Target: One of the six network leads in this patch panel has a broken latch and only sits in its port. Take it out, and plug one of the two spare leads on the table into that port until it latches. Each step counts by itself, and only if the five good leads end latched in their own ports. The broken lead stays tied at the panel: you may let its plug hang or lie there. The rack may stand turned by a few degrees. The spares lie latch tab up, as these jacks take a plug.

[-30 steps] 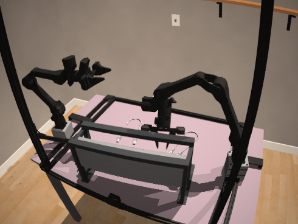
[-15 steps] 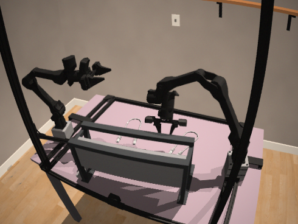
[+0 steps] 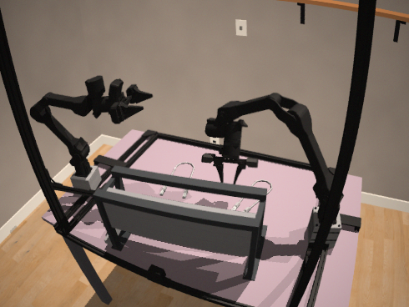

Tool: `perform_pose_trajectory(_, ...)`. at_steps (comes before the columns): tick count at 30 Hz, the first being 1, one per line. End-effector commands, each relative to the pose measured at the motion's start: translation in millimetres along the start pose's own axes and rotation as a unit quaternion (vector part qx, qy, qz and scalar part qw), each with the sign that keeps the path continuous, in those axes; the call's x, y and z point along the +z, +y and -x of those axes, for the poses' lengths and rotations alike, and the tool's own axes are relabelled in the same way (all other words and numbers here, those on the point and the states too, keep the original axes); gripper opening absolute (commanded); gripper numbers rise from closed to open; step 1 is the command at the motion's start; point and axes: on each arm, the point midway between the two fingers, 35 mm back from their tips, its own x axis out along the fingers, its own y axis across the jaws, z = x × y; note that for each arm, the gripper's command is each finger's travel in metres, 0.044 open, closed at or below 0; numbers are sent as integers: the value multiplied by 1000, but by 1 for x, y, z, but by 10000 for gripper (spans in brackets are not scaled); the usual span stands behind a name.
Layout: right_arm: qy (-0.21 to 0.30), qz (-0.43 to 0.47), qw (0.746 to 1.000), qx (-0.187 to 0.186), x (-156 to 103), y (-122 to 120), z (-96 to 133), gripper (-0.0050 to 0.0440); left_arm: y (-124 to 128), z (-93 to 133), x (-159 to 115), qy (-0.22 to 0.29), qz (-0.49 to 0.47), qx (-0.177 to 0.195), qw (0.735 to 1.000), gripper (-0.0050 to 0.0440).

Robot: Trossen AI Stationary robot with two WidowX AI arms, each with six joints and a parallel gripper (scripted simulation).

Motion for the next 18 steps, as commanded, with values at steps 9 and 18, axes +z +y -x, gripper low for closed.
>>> perform_pose_trajectory(9,-30,-29,999,3,-40,34,-30,176,0,0,0,0,0,0,1000,440)
perform_pose_trajectory(18,-30,-29,999,3,-40,34,-30,176,0,0,0,0,0,0,1000,440)
